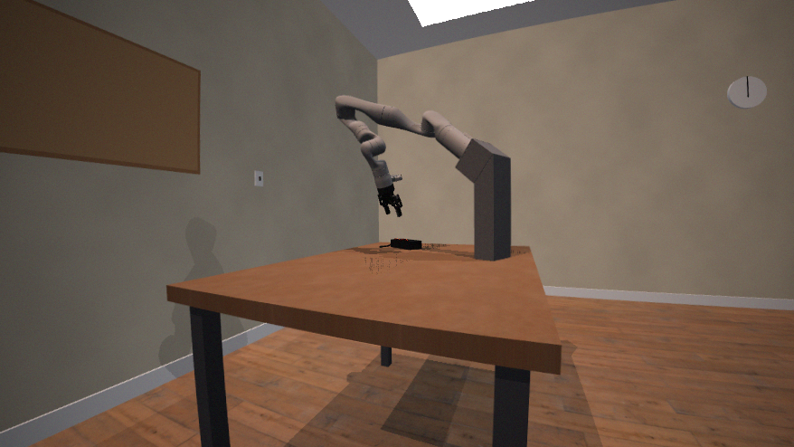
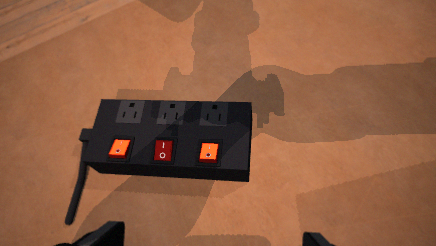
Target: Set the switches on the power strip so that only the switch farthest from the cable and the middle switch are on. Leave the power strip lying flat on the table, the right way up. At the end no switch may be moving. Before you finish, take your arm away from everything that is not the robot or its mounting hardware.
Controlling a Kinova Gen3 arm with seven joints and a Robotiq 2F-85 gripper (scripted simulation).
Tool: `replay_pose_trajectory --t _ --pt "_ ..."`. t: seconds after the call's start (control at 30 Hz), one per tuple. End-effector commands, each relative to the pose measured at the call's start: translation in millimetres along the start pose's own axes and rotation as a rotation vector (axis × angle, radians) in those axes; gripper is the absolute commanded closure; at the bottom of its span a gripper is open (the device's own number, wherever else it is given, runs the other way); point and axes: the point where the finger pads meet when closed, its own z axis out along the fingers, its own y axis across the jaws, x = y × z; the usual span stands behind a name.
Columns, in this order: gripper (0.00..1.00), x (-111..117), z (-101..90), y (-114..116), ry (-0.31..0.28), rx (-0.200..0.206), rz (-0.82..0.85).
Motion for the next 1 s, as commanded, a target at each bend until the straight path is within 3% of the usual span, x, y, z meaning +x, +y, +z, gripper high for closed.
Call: replay_pose_trajectory --t 0.0,0.93,0.97 --pt "0.0 2 1.2 -1 -0.003 -0.01 0.018" --pt "0.0 -1 6.6 -12 -0.045 -0.043 0.059" --pt "0.0 -1 8.7 -17 -0.07 -0.057 0.093"
